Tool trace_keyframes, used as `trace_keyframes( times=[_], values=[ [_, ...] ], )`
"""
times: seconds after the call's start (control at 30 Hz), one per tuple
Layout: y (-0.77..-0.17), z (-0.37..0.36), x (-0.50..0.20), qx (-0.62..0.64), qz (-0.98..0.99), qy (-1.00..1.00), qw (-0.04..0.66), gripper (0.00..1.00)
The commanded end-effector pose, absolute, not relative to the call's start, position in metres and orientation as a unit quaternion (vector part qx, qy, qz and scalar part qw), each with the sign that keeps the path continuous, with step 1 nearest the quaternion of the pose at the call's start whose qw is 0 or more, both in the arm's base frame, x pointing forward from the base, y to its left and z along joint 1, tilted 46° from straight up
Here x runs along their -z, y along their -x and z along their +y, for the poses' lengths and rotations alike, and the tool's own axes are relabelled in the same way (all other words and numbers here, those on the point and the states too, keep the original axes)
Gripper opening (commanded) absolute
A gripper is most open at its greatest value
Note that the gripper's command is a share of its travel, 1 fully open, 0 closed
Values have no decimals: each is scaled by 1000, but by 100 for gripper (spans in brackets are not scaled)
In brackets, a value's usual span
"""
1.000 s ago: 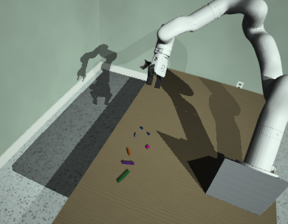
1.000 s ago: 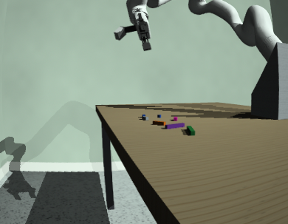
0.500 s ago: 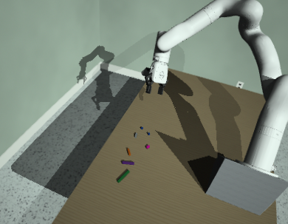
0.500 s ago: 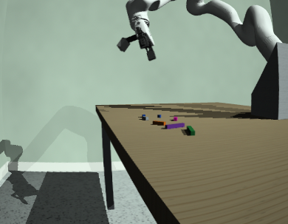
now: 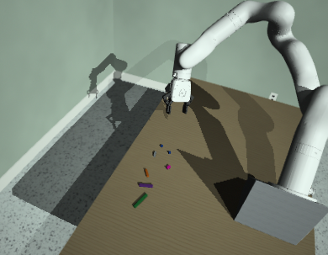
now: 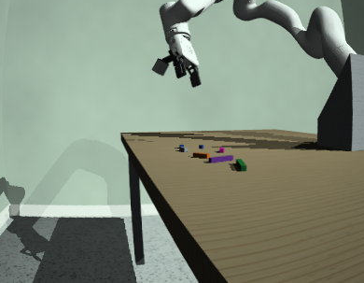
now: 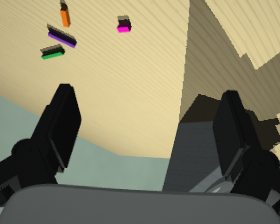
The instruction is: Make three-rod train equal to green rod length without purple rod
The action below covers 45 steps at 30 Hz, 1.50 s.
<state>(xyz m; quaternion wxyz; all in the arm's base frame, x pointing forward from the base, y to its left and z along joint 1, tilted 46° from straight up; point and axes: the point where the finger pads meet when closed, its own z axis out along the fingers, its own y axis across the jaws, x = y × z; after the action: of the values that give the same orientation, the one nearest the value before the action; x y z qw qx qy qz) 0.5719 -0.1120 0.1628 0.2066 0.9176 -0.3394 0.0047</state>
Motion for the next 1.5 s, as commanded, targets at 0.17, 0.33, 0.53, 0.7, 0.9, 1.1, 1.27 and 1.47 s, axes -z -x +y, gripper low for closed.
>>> trace_keyframes(
  times=[0.17, 0.33, 0.53, 0.7, 0.9, 1.1, 1.27, 1.47],
  values=[
    [-571, -137, -146, -45, -410, -875, 253, 100],
    [-571, -148, -139, -67, -441, -854, 269, 100],
    [-571, -158, -131, -90, -469, -832, 281, 100],
    [-572, -167, -125, -113, -493, -812, 291, 100],
    [-573, -175, -118, -135, -515, -793, 297, 100],
    [-575, -185, -110, -167, -543, -766, 301, 100],
    [-576, -191, -105, -186, -558, -750, 302, 100],
    [-578, -197, -98, -211, -577, -730, 300, 100]
  ],
)
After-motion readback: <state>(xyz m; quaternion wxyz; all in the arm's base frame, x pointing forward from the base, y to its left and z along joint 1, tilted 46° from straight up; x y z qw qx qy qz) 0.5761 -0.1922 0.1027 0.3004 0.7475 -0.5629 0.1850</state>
